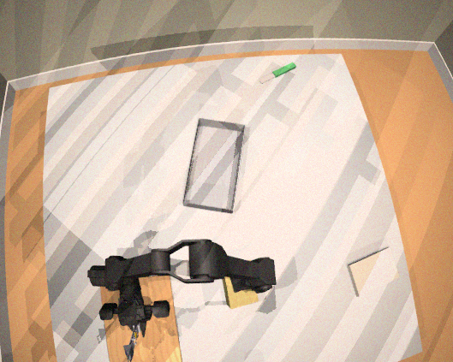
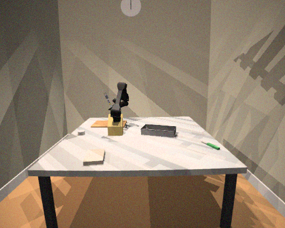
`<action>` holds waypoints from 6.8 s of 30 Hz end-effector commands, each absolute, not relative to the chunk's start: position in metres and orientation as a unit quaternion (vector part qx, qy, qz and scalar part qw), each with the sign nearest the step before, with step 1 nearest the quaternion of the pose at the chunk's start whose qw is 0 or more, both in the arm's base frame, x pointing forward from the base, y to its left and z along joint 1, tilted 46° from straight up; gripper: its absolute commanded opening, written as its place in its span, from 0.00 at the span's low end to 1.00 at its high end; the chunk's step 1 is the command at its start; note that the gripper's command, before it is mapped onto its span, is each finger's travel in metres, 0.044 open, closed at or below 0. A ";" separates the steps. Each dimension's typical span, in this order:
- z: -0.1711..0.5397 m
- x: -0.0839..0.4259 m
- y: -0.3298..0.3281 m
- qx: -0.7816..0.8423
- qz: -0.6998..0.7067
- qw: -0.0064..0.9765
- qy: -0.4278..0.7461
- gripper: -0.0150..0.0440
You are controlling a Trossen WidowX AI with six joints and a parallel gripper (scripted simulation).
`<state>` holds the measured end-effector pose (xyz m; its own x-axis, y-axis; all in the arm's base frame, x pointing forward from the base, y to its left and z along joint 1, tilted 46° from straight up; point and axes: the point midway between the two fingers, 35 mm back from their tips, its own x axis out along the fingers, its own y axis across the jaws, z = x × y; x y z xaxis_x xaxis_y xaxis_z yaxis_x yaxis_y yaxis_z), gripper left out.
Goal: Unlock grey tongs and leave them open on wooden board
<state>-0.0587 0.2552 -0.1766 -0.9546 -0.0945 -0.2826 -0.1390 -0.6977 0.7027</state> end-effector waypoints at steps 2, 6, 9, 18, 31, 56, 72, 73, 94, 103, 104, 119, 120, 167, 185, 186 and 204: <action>-0.176 -0.059 0.256 -0.146 0.911 0.015 0.386 0.00; -0.176 -0.059 0.256 -0.146 0.911 0.015 0.386 0.00; -0.176 -0.060 0.256 -0.153 0.909 0.008 0.387 0.00; -0.182 -0.074 0.250 -0.279 0.868 -0.083 0.402 0.00; -0.182 -0.088 0.252 -0.491 0.763 -0.183 0.377 0.00; -0.178 -0.097 0.261 -0.636 0.669 -0.211 0.320 0.00; -0.198 -0.102 0.245 -0.636 0.670 -0.212 0.320 0.00; -0.200 -0.102 0.243 -0.636 0.670 -0.212 0.320 0.00; -0.225 -0.107 0.220 -0.635 0.670 -0.212 0.320 0.00; -0.235 -0.108 0.209 -0.635 0.670 -0.212 0.321 0.00; -0.236 -0.108 0.207 -0.635 0.670 -0.212 0.321 0.00; -0.251 -0.109 0.189 -0.635 0.670 -0.213 0.321 0.00; -0.252 -0.109 0.187 -0.635 0.670 -0.213 0.321 0.00; -0.198 -0.218 0.277 -0.633 0.673 -0.213 0.319 1.00; -0.132 -0.232 0.317 -0.569 0.704 -0.208 0.369 1.00; -0.132 -0.232 0.317 -0.569 0.704 -0.208 0.369 1.00; -0.132 -0.232 0.317 -0.569 0.704 -0.208 0.369 1.00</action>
<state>-0.2316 0.3163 -0.1330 -0.2605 -0.7147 -0.6492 -0.1339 -0.6391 0.7573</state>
